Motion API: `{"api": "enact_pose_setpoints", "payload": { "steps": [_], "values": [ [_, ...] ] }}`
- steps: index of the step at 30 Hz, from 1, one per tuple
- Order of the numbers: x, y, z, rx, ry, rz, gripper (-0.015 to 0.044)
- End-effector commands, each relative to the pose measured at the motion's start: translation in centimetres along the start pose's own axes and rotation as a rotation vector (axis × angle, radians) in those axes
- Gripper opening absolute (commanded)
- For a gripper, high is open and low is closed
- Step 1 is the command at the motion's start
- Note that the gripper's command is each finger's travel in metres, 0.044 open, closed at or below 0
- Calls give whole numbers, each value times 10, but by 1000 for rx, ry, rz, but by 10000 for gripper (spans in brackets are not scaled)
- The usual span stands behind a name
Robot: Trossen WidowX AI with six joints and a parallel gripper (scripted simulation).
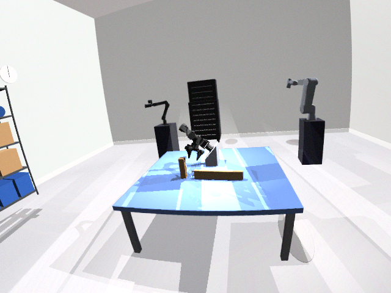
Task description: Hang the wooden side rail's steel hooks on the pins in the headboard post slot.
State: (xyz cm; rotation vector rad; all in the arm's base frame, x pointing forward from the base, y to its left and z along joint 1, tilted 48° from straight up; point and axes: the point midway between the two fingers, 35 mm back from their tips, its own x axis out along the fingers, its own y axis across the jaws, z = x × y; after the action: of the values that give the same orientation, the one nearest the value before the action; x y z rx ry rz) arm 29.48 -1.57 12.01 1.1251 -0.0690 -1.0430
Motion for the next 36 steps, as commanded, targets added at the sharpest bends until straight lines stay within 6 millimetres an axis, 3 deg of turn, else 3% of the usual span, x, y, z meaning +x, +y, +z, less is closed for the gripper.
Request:
{"api": "enact_pose_setpoints", "payload": {
  "steps": [1,23,36],
  "values": [
    [-2,10,-16,-965,26,-56,440],
    [-4,21,-27,-2181,150,-105,440],
    [-3,27,-23,-2890,247,-127,440]
  ]
}}
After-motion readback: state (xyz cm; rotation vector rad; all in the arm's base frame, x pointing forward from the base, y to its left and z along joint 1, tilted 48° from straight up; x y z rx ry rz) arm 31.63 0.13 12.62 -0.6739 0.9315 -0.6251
